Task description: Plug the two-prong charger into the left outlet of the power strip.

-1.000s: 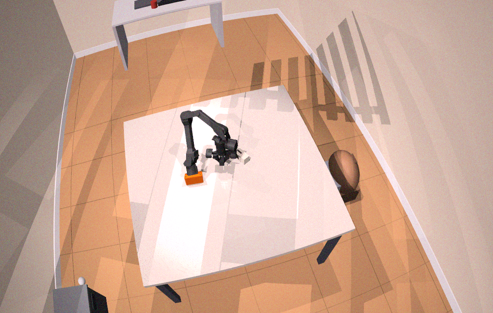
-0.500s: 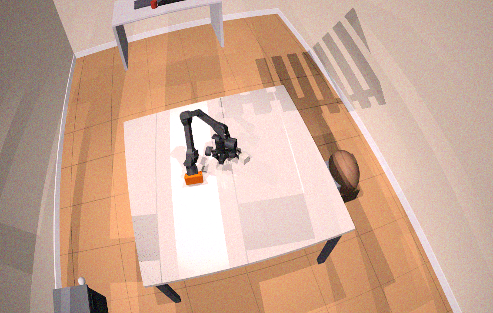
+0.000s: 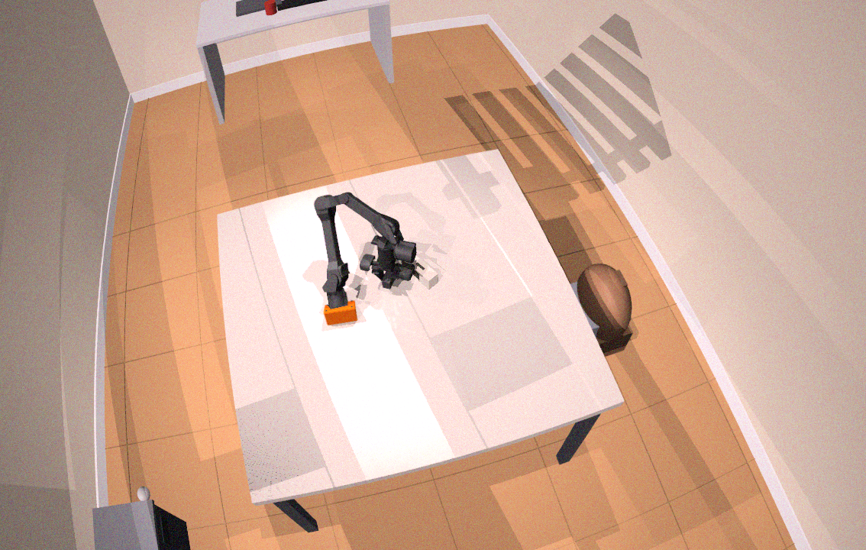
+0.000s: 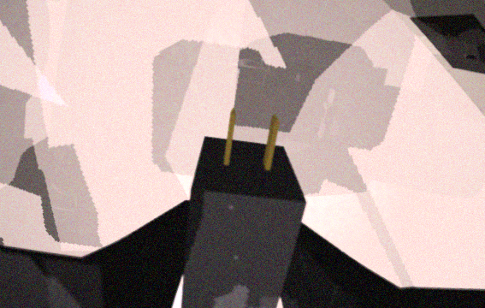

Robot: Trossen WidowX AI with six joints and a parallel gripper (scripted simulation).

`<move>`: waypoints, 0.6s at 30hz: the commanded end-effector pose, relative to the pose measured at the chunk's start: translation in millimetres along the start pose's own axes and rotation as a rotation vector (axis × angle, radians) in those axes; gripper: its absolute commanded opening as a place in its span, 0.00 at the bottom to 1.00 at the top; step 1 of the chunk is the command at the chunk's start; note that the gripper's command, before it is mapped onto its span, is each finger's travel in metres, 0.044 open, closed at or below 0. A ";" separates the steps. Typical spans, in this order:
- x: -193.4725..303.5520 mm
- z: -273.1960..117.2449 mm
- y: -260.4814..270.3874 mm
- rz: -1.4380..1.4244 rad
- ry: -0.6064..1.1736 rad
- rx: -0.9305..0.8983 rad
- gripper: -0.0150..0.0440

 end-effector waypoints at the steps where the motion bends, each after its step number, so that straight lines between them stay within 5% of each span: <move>1: -2.7 2.4 1.7 0.045 -0.003 0.001 0.25; 18: -11.5 13.7 9.4 0.239 -0.004 -0.013 0.25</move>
Point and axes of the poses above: the point midway between the two fingers, 35 mm back from their tips, its own z axis out along the fingers, its own y axis across the jaws, x = y × z, the point moved 2 cm from there along -z, back along the fingers, and after that the axes turned 5 degrees about -z, right-handed, at the moved point
